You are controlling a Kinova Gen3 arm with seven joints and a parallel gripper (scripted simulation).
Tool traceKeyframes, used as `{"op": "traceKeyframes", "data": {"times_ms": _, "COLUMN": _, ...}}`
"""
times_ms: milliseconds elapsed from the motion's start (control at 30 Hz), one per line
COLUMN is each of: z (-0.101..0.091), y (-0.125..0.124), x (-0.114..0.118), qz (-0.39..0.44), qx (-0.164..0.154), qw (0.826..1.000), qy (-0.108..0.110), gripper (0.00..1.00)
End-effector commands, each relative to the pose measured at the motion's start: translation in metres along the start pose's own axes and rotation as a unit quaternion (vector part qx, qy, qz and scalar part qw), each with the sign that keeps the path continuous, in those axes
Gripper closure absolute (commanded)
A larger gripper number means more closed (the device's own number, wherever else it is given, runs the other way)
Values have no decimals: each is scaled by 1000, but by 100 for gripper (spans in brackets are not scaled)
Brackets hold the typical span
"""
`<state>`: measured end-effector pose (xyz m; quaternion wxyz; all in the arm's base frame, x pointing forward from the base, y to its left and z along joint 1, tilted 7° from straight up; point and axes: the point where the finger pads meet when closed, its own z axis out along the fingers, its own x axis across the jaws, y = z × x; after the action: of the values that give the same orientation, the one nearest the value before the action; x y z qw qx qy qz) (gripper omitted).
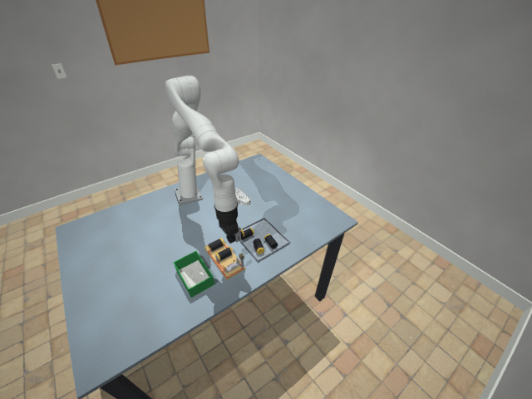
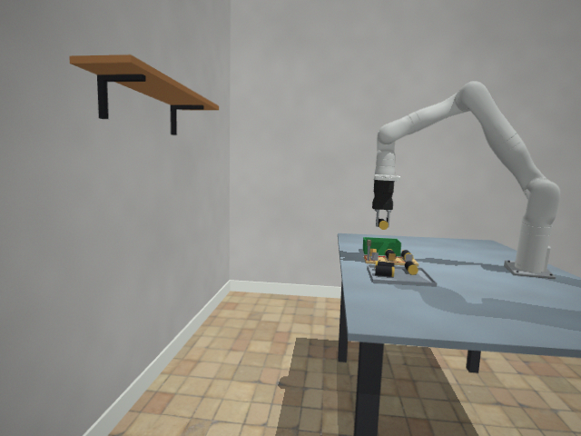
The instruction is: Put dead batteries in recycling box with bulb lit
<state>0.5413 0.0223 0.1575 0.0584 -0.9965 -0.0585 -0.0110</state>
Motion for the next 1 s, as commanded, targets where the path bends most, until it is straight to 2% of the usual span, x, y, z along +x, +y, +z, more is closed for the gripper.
{"op": "traceKeyframes", "data": {"times_ms": 0, "z": 5, "y": 22, "x": 9, "qz": 11, "qx": 2, "qw": 1000, "qy": -2, "gripper": 43}}
{"op": "traceKeyframes", "data": {"times_ms": 167, "z": 5, "y": 38, "x": 16, "qz": 11, "qx": 2, "qw": 1000, "qy": -2, "gripper": 43}}
{"op": "traceKeyframes", "data": {"times_ms": 333, "z": 5, "y": 42, "x": 17, "qz": 11, "qx": 2, "qw": 1000, "qy": -2, "gripper": 43}}
{"op": "traceKeyframes", "data": {"times_ms": 967, "z": 5, "y": 44, "x": 18, "qz": 11, "qx": 2, "qw": 1000, "qy": -2, "gripper": 43}}
